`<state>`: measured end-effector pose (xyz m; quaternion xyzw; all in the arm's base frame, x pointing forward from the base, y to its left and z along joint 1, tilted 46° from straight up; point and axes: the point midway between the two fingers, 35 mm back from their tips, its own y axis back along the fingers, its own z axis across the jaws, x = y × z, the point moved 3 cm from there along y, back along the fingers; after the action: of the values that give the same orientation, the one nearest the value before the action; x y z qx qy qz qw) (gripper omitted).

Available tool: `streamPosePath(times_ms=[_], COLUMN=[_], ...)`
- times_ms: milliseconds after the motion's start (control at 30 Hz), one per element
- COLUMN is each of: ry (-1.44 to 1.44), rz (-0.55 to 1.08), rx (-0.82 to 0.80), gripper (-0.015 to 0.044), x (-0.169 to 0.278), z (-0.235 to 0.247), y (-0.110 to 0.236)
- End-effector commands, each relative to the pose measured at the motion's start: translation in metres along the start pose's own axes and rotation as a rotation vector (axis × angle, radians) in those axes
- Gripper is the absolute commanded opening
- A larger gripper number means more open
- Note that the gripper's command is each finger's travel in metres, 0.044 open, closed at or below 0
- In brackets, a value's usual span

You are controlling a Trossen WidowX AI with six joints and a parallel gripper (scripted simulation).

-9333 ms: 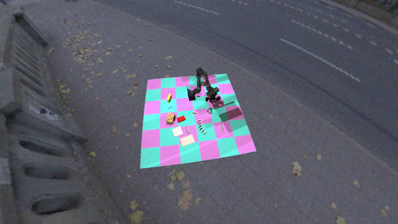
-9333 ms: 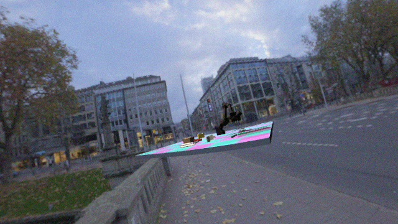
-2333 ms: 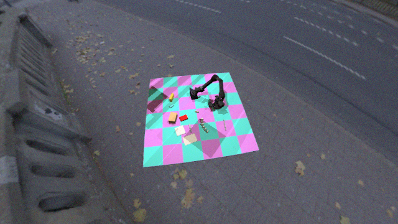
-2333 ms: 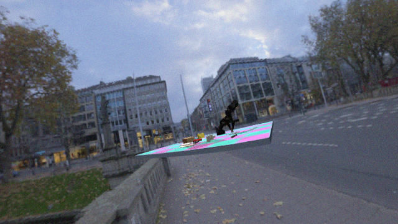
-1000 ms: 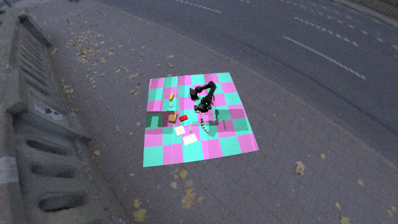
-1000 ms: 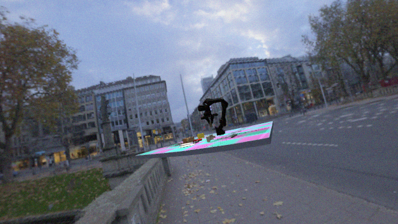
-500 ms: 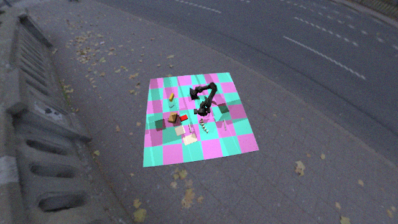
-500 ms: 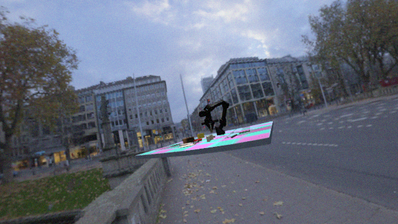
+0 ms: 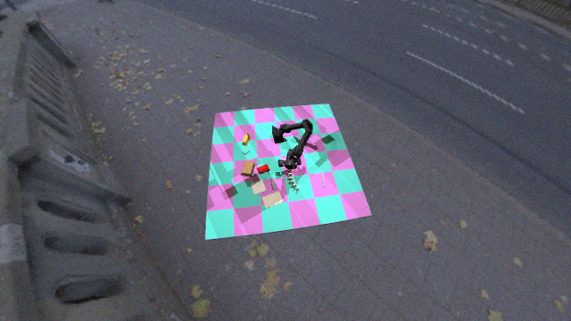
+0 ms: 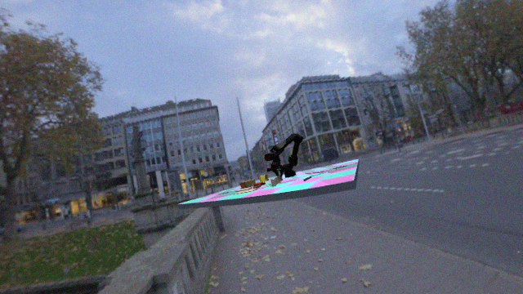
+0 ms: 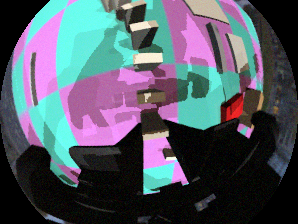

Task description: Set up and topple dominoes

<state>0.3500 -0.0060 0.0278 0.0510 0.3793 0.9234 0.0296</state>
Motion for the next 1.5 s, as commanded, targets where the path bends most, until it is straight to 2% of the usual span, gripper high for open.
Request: streamPosePath(times_ms=[0, 233, 667, 800, 1033, 1100, 1367, 1467], ry=[-0.006, -0.006, -0.006, -0.006, -0.004, -0.003, 0.011, 0.223], rz=[-0.005, -0.005, -0.005, -0.006, -0.005, -0.003, -0.003, -0.003], rx=[-0.004, -0.004, -0.004, -0.002, 0.006, 0.004, 0.003, 0.003], gripper=[0.0107, 0.0107, 0.044, 0.044, 0.044, 0.044, 0.044, 0.044], x=[0.001, 0.001, 0.001, -0.001, -0.003, 0.001, 0.002, 0.013], z=[0.0, 0.0, 0.0, -0.001, -0.003, -0.002, -0.002, -0.008], y=[-0.003, -0.003, -0.003, 0.005, 0.105, 0.123, 0.125, 0.113])
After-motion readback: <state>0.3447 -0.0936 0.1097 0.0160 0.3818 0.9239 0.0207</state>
